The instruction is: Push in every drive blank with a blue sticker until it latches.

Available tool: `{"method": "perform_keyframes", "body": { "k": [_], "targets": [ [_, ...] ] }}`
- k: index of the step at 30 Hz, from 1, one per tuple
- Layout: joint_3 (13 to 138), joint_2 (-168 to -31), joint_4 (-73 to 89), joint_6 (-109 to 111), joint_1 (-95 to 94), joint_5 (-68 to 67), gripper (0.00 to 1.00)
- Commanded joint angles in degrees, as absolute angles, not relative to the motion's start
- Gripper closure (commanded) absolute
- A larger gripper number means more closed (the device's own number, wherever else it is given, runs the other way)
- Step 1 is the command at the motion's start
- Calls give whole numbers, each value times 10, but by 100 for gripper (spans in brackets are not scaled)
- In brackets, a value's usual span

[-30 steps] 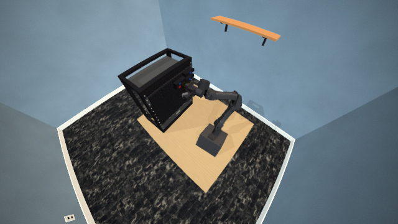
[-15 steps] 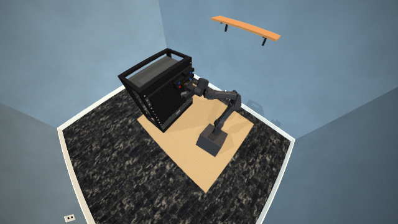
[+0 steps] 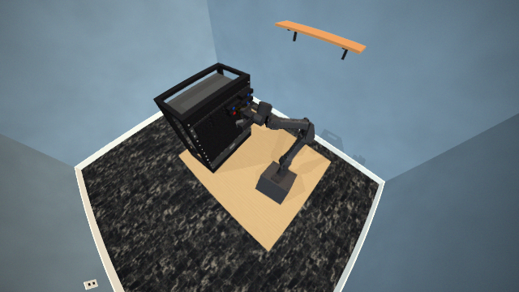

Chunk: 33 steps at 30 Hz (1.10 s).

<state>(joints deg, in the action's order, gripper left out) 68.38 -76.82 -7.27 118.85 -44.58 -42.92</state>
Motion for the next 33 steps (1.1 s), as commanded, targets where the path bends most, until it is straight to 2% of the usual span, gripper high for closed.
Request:
{"method": "perform_keyframes", "body": {
  "k": [1,33],
  "targets": [
    [709,-777,-96,1180,-442,-410,100],
    [734,-795,-89,1180,-432,-398,100]
  ]
}}
